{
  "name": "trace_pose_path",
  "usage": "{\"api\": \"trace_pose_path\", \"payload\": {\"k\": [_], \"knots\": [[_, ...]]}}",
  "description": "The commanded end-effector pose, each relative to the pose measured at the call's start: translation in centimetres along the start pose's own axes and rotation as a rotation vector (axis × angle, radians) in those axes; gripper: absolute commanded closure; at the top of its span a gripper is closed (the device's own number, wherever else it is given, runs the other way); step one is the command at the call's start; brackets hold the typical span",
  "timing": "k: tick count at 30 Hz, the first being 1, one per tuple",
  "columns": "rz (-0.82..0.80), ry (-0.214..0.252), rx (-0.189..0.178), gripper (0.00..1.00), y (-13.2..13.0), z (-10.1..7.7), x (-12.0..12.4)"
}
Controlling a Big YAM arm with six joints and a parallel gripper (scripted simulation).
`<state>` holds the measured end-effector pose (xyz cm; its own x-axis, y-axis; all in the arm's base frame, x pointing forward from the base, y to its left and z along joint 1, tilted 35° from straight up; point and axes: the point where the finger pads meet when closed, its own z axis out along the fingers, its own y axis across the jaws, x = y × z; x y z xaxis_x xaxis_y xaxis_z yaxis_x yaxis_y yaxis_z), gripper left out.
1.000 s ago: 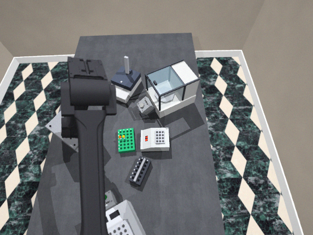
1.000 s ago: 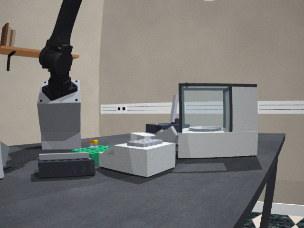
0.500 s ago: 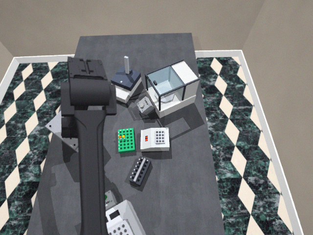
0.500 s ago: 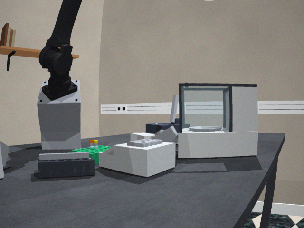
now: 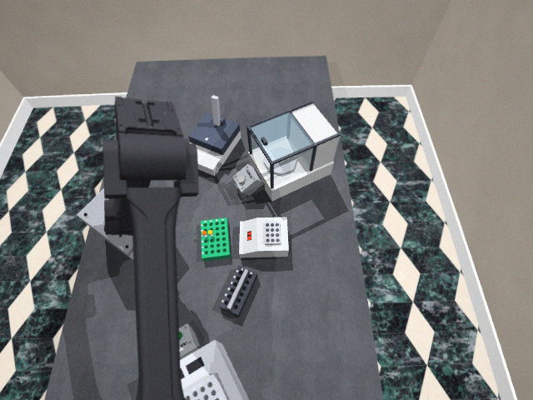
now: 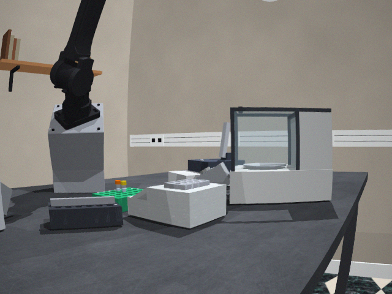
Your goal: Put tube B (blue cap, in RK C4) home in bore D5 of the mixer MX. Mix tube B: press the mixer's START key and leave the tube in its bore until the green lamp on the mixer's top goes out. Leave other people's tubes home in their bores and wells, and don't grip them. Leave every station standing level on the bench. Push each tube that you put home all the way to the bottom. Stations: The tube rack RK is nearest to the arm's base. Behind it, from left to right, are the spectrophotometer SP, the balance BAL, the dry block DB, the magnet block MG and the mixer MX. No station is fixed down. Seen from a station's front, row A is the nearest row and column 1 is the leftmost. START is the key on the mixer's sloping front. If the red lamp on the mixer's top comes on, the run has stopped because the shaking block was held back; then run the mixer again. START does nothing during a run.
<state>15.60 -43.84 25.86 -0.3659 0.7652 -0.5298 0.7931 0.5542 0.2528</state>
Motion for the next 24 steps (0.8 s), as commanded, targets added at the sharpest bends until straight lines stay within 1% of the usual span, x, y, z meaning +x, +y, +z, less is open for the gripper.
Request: {"api": "trace_pose_path", "payload": {"k": [1,10,12,24], "knots": [[0.022,0.013,0.0,0.91,-0.83,1.09,0.46],[0.021,0.011,0.002,0.91,-1.04,1.03,0.51],[0.02,0.013,-0.001,0.91,-0.78,1.26,0.48],[0.022,0.018,-0.003,0.91,-0.68,1.31,0.5]]}}
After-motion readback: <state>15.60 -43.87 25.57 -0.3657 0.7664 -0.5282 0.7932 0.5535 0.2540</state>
